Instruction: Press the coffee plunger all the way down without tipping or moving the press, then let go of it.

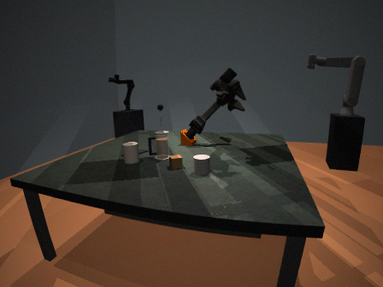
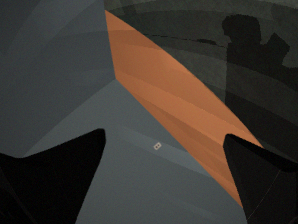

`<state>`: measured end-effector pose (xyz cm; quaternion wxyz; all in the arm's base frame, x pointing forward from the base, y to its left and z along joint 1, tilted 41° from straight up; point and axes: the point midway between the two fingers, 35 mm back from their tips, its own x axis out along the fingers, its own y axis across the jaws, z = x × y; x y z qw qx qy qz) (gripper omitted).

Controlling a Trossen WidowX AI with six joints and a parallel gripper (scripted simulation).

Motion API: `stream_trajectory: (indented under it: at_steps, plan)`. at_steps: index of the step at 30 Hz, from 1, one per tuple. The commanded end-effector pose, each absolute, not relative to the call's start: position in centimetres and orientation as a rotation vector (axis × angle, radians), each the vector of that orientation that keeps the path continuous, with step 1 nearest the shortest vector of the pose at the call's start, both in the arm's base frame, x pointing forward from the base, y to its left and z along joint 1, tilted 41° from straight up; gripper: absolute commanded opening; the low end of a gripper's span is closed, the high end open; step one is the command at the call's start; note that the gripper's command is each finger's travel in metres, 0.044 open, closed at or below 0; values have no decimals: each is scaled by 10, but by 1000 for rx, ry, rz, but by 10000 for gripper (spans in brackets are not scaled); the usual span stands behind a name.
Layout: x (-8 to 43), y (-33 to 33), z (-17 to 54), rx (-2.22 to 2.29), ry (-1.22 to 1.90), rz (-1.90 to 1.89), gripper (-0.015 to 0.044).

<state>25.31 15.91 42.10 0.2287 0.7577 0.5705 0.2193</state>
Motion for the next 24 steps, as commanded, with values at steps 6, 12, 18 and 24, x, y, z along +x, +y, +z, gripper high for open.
stream_trajectory:
  at_steps: [6,12,18,24]
  plan:
    - [288,130,402,2001,1325,610,440]
    - [334,59,364,1799,973,539,440]
    - [351,14,338,1617,814,474,440]
    - [358,-30,314,1429,707,406,440]
